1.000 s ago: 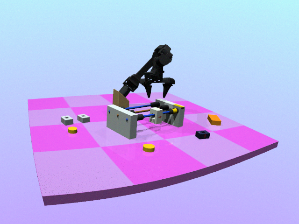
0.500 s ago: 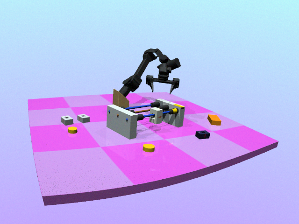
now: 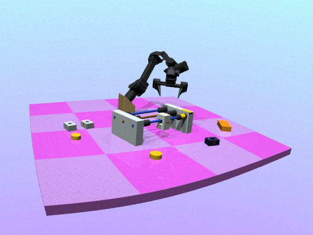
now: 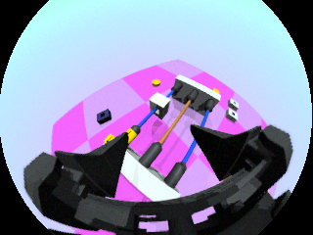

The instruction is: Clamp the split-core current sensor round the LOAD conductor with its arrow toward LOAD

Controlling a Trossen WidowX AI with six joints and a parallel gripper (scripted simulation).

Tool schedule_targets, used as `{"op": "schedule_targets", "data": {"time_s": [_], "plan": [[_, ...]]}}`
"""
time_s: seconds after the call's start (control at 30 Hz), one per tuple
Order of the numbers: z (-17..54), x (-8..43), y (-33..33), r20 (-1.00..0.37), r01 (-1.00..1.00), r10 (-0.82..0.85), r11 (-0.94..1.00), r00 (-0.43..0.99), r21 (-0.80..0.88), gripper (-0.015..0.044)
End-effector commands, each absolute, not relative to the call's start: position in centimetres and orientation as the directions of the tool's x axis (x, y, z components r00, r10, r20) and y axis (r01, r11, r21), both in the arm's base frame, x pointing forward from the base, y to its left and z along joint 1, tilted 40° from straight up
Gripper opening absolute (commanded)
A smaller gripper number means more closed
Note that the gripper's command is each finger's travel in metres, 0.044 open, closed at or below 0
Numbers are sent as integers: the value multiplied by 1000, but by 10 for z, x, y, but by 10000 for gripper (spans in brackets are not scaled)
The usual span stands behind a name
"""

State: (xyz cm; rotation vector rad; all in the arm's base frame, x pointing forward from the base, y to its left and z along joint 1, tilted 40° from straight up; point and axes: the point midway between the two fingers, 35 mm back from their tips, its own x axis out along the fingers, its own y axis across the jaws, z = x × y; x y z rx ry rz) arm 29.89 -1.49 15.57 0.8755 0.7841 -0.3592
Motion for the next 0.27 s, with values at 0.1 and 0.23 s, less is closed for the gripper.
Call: {"op": "schedule_targets", "data": {"time_s": [0.1,0.23], "plan": [[153,302,-15,-758,593,47,592,650,545,440],[155,304,-17,-768,602,64,581,638,549,440]]}}
